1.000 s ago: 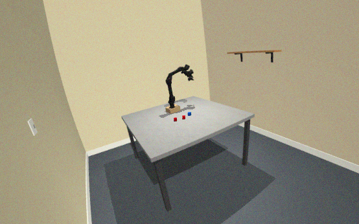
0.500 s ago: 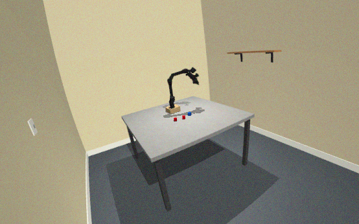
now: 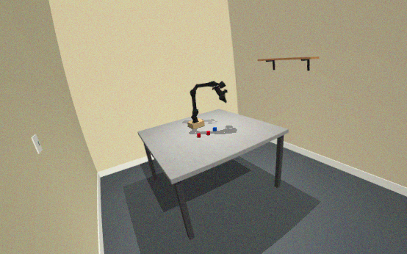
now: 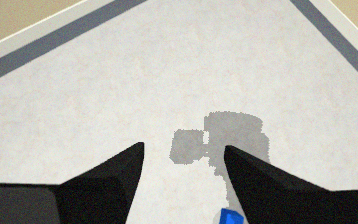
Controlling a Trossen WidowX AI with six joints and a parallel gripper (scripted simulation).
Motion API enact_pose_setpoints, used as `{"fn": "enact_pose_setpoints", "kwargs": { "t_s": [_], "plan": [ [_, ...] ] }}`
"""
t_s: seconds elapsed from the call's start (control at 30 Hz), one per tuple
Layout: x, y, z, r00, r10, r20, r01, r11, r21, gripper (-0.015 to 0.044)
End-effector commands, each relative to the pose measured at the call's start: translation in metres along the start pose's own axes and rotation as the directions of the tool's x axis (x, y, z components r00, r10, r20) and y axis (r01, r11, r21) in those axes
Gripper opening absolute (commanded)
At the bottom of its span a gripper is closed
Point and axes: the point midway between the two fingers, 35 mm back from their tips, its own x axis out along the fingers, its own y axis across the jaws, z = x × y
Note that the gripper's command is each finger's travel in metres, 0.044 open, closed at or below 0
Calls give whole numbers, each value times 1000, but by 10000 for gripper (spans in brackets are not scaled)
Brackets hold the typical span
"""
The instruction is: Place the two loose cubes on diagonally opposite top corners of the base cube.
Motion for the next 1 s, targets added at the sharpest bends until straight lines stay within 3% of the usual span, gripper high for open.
{"fn": "enact_pose_setpoints", "kwargs": {
  "t_s": [0.0, 0.47, 0.97],
  "plan": [
    [9, -36, -13, 998, -44, -48, 42, 999, -24, 265],
    [24, -160, -87, 965, -132, -228, 113, 989, -92, 265],
    [14, -252, -203, 906, -109, -409, 62, 990, -126, 265]
  ]
}}
